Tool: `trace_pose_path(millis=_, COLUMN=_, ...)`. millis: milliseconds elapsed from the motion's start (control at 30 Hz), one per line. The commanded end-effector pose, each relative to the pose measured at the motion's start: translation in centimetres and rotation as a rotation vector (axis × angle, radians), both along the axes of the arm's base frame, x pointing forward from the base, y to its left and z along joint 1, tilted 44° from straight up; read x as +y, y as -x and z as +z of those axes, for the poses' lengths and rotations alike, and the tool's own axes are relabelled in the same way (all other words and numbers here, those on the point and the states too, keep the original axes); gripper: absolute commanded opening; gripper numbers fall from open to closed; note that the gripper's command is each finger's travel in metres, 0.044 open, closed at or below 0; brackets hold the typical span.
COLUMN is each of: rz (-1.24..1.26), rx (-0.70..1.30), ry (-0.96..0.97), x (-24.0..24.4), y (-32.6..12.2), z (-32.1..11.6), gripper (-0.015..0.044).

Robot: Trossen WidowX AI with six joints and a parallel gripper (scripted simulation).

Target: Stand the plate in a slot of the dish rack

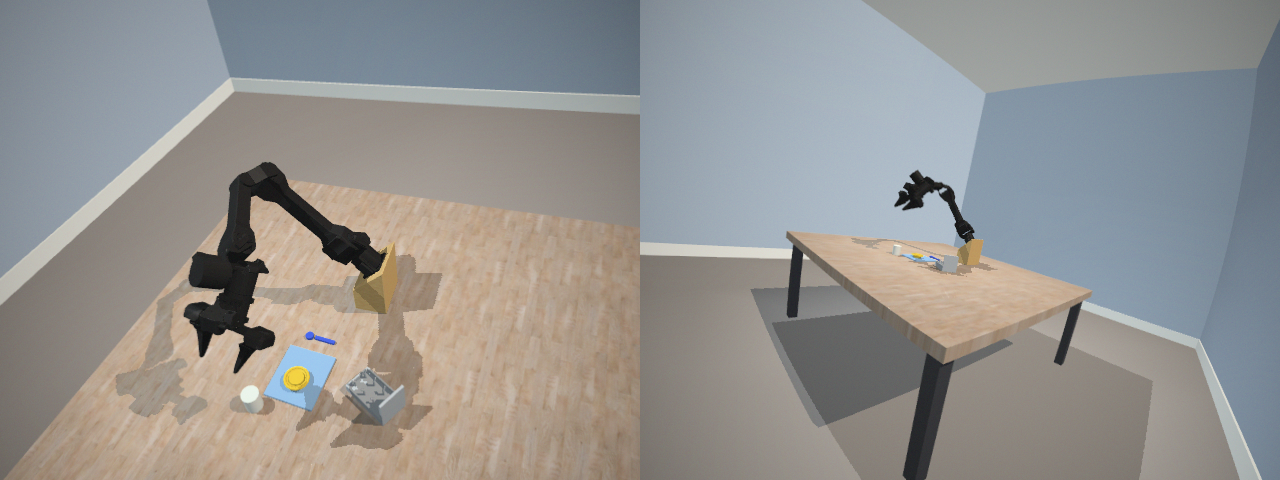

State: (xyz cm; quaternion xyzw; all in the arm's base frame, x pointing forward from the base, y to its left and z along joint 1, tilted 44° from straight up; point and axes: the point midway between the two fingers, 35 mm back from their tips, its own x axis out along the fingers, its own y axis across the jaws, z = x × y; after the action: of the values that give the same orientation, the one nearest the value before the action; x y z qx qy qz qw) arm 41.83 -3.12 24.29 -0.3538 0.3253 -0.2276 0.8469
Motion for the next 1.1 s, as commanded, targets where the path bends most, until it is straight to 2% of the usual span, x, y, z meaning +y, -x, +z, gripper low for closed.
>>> trace_pose_path(millis=0, rz=-0.071, rx=0.106, ry=-0.047, x=-1.4, y=1.0, z=-4.1, gripper=0.0400)
trace_pose_path(millis=333, rz=-0.275, rx=0.338, ry=-0.140, x=-4.4, y=5.2, z=-12.1, gripper=0.0400)
trace_pose_path(millis=600, rz=-0.473, rx=0.514, ry=-0.189, x=-6.4, y=10.0, z=-16.7, gripper=0.0400)
trace_pose_path(millis=1067, rz=-0.512, rx=0.546, ry=-0.195, x=-7.6, y=10.7, z=-17.8, gripper=0.0400)
